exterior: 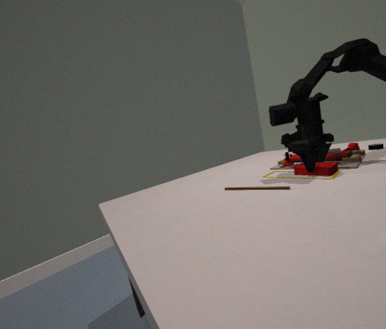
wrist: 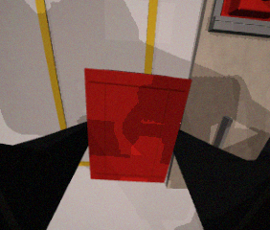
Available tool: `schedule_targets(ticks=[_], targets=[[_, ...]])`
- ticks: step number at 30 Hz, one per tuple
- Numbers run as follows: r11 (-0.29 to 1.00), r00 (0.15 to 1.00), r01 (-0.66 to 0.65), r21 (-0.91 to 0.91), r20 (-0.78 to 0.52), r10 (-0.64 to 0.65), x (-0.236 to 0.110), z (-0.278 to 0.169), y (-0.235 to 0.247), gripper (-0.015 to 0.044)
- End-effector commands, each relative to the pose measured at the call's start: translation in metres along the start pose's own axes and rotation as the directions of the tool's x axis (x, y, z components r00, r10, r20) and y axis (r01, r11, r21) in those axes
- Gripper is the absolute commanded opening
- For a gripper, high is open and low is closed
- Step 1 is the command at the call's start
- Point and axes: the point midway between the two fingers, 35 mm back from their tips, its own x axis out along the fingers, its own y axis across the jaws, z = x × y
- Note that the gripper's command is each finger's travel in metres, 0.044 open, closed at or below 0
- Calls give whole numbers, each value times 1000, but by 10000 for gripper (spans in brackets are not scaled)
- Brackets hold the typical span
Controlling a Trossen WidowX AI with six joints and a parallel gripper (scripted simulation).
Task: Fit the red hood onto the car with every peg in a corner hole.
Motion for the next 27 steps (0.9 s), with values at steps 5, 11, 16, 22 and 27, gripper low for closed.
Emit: schedule_targets(ticks=[5, 11, 16, 22, 27], targets=[[1000, 1000, 0, 0, 0, 0, -1, 0, 0, 222], [1000, 1000, 0, 0, 0, 0, -8, 0, 0, 65], [1000, 1000, -1, 0, 0, 1, -19, 0, 0, 0], [1000, 1000, -1, 0, 0, 1, -39, 0, 0, 0], [1000, 1000, -2, 0, -1, 2, -56, 0, 1, 0]])
